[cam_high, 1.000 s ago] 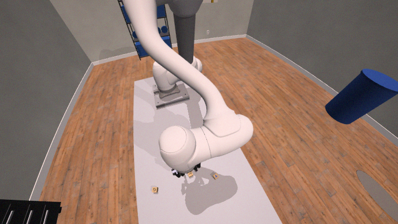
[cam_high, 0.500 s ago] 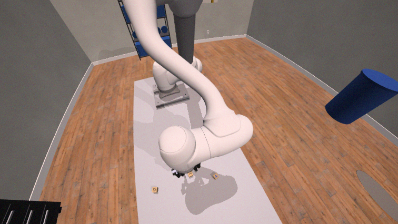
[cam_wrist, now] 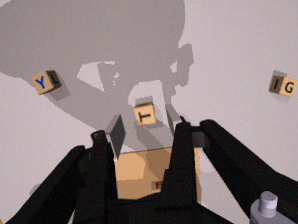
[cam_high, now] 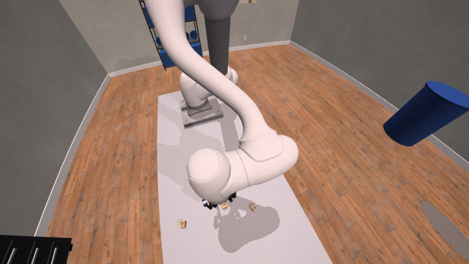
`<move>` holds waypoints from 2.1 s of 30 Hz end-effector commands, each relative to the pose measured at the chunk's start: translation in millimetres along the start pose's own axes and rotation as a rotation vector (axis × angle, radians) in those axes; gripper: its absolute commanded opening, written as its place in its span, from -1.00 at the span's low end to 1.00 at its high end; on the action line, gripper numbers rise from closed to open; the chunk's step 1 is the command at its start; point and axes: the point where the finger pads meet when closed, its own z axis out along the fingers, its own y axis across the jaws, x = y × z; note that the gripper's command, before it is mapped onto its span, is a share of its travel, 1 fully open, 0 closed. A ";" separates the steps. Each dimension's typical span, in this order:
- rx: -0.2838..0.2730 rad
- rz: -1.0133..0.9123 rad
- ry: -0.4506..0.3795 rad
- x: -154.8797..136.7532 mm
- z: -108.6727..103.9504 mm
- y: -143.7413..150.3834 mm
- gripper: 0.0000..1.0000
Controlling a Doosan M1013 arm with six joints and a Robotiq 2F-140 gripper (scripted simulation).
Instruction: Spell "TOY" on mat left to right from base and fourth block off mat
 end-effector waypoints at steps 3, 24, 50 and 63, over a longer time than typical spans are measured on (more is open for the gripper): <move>-0.002 0.003 -0.002 -1.5 3.2 2.1 -0.26; -0.002 0.003 -0.002 -1.5 3.2 2.1 -0.26; -0.002 0.003 -0.002 -1.5 4.4 2.1 -0.26; -0.002 0.003 -0.002 -1.5 23.7 2.1 -0.26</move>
